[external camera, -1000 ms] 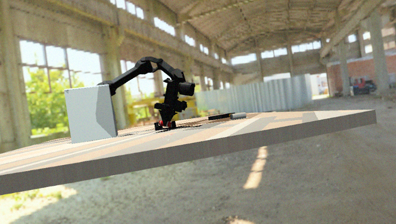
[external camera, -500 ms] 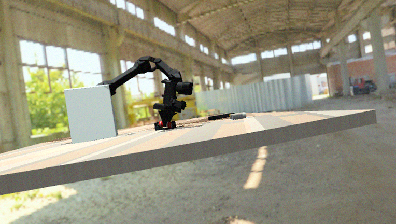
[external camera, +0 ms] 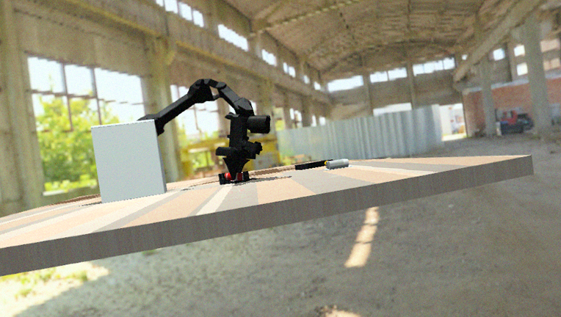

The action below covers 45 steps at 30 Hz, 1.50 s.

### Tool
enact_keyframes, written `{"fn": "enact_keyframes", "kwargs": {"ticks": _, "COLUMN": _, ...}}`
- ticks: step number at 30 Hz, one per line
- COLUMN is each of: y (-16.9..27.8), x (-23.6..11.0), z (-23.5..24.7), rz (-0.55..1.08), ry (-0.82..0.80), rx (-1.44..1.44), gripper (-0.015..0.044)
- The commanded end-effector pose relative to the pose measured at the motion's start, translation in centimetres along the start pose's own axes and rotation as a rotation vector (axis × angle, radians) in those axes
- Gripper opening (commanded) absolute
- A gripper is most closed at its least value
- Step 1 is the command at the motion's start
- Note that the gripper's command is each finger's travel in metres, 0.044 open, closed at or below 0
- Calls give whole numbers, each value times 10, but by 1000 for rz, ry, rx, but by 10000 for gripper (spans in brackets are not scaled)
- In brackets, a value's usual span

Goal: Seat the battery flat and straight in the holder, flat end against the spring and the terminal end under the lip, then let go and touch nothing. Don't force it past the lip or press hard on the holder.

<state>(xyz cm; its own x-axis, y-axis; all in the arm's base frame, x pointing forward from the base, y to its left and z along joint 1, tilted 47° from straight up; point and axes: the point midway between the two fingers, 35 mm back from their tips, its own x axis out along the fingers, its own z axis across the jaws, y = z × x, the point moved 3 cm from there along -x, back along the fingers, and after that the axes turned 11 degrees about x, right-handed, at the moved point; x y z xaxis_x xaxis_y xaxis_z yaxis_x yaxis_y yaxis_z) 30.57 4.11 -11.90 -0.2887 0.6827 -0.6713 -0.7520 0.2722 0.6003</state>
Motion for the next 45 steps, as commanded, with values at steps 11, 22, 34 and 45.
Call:
{"fn": "enact_keyframes", "kwargs": {"ticks": 11, "y": 3, "x": 2, "z": 1, "rz": -60, "ry": -7, "rx": 3, "gripper": 87}}
{"fn": "enact_keyframes", "kwargs": {"ticks": 22, "y": 7, "x": 2, "z": 1, "rz": -100, "ry": -16, "rx": 9, "gripper": 87}}
{"fn": "enact_keyframes", "kwargs": {"ticks": 34, "y": 13, "x": 3, "z": 1, "rz": -109, "ry": -17, "rx": 10, "gripper": 87}}
{"fn": "enact_keyframes", "kwargs": {"ticks": 45, "y": 19, "x": 4, "z": 0, "rz": -118, "ry": -19, "rx": 12, "gripper": 87}}
